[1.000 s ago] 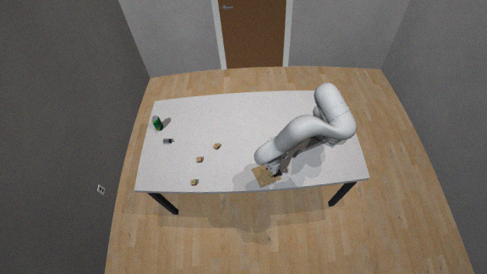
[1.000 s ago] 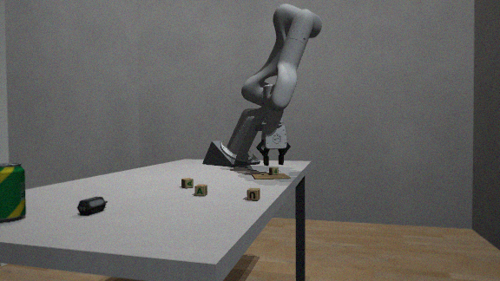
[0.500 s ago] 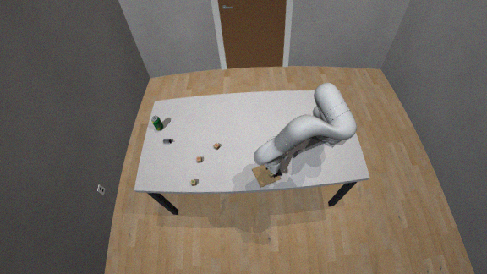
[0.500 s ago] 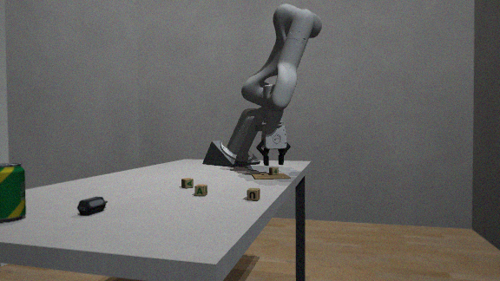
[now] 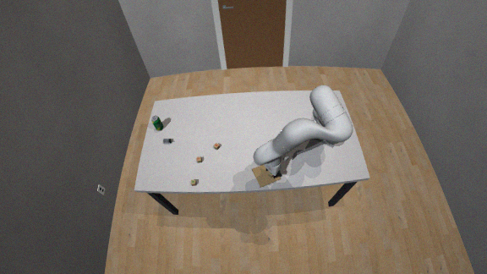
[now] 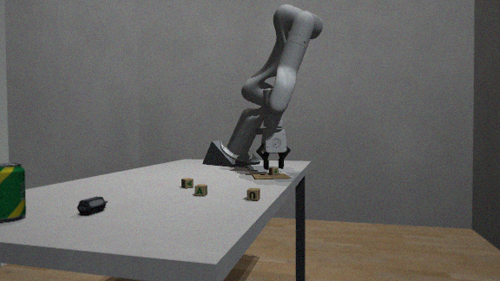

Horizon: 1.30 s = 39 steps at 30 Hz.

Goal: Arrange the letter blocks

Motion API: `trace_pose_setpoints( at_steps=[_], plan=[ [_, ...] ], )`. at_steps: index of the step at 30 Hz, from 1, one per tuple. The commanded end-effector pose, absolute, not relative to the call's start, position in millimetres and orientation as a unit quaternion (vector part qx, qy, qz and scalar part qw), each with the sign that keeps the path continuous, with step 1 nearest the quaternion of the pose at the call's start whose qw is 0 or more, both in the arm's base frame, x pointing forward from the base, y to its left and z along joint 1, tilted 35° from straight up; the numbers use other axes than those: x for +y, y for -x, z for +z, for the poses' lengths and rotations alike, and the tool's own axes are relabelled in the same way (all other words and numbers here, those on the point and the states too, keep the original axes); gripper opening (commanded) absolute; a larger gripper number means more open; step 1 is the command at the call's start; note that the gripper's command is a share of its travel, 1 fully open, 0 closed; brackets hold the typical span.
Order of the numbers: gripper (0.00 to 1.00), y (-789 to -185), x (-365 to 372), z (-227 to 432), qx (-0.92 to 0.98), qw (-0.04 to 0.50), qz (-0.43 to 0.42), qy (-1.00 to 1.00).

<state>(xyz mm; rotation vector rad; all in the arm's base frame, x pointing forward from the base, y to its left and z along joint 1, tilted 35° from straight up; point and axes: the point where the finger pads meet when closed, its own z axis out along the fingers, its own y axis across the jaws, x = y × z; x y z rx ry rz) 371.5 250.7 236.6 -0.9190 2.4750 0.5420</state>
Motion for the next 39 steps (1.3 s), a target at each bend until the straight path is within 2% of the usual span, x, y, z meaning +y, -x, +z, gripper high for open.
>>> trace_pose_setpoints(
  at_steps=[1, 39],
  plan=[
    [0.69, -374.2, 254.9, 230.4, 0.895, 0.223, 0.196, 0.332],
    [0.69, -377.2, 260.6, 221.0, 0.895, 0.223, 0.196, 0.332]
  ],
)
